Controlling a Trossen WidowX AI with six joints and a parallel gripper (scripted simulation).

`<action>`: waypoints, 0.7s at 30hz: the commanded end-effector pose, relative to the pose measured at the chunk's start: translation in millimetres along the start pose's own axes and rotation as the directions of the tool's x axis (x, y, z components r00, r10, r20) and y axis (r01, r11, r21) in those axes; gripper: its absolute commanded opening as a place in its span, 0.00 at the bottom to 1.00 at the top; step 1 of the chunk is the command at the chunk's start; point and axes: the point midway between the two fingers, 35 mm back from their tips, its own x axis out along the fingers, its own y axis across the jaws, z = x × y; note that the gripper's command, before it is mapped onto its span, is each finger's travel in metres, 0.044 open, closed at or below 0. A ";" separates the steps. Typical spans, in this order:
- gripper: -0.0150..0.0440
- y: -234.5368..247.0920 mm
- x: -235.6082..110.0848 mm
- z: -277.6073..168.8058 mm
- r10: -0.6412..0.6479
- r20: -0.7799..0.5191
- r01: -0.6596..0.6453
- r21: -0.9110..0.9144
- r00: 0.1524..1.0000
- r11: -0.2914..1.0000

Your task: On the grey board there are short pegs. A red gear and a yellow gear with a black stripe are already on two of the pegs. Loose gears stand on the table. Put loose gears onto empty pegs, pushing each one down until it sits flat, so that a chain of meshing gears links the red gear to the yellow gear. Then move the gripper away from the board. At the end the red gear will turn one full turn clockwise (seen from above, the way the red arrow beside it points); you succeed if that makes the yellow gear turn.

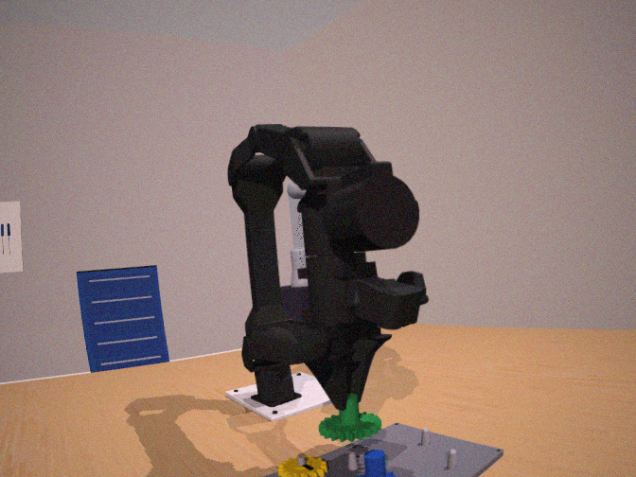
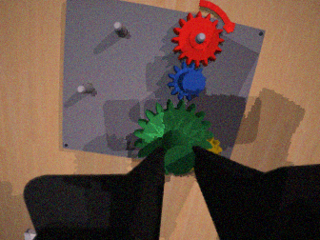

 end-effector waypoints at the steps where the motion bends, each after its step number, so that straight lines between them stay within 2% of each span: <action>1: 0.25 0.0 -0.4 -0.5 0.005 -0.002 -0.006 -0.008 1.000 1.000; 7: 0.25 0.0 -1.2 -0.6 0.005 -0.002 -0.005 0.051 1.000 0.999; 21: 0.25 0.1 -1.4 -0.6 0.005 -0.002 -0.004 0.408 1.000 0.913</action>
